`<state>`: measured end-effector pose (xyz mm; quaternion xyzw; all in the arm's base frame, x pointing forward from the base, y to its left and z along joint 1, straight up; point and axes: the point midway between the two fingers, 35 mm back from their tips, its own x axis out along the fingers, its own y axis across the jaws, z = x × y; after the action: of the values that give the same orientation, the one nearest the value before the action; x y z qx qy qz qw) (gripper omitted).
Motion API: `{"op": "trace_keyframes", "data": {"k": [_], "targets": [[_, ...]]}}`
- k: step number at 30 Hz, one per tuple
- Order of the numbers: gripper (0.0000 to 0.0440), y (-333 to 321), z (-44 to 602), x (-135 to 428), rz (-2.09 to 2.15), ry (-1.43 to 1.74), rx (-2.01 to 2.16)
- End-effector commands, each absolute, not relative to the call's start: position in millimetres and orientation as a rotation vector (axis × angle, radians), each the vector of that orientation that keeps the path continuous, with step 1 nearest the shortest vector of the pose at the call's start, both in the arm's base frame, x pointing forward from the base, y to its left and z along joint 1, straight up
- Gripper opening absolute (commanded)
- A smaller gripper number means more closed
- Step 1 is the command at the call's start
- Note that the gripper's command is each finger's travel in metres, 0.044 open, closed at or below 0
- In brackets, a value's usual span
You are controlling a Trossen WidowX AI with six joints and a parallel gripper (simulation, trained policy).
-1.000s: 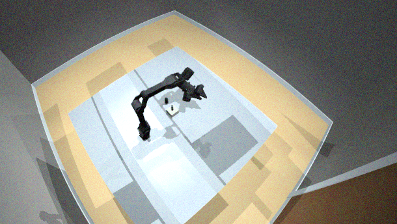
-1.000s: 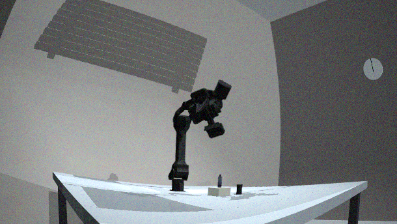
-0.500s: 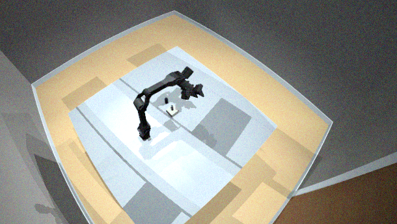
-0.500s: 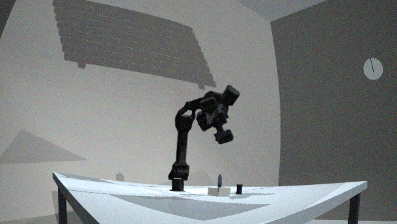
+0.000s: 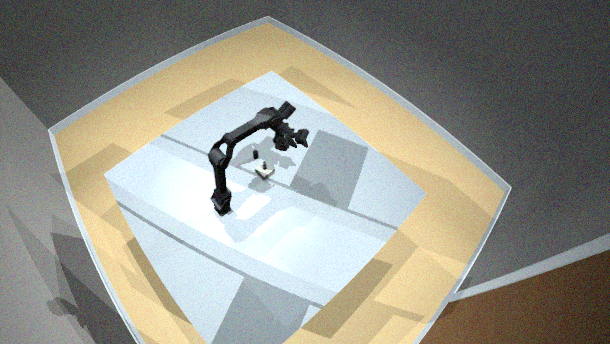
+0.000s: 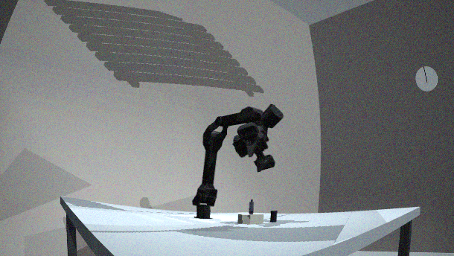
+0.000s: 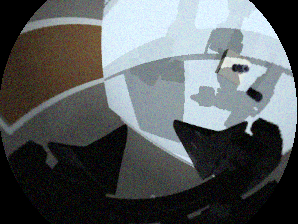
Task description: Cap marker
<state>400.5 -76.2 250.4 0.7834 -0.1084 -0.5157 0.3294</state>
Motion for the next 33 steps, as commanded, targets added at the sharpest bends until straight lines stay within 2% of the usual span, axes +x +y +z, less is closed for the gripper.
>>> {"op": "trace_keyframes", "data": {"k": [1, 33], "targets": [[0.0321, -65.0, 240.8, 402.8, -1.382, -0.240, 2.059], [0.0329, 21.8, 184.1, 393.9, -1.645, 0.085, 2.087]]}}
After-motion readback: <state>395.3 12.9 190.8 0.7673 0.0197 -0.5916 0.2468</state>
